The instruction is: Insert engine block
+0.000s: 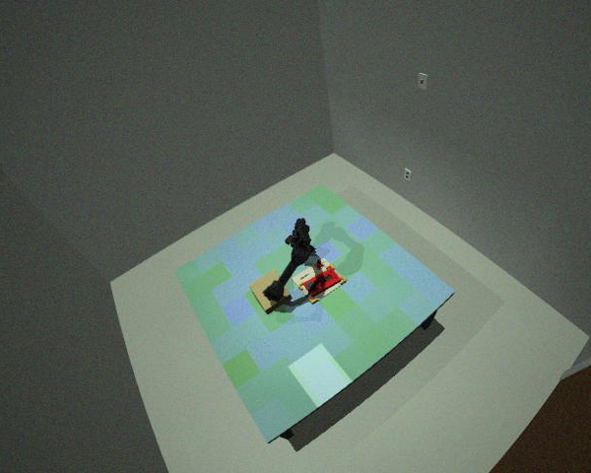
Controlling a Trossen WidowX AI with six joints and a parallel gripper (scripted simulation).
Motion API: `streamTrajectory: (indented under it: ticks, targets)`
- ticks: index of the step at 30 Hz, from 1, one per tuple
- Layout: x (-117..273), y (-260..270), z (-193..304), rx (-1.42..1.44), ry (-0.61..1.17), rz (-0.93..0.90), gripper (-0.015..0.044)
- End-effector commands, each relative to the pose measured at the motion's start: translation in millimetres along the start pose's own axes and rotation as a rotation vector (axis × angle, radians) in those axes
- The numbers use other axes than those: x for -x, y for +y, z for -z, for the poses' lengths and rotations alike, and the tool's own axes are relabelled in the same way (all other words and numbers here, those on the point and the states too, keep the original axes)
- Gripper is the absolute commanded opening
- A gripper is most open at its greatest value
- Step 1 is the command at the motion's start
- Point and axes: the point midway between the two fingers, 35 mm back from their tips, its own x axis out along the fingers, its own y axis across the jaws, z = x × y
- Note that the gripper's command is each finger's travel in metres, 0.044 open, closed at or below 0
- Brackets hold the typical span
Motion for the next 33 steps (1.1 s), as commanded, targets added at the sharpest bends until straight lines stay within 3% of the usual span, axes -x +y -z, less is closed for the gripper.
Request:
streamTrajectory:
  ticks: [1,26,33]
  targets:
    - [13,1,-2,-0.006,-0.007,-0.004,0.0000]
    - [91,1,6,-0.005,-0.006,0.024,0.0000]
    - [68,0,5,-0.006,-0.006,0.026,0.0000]
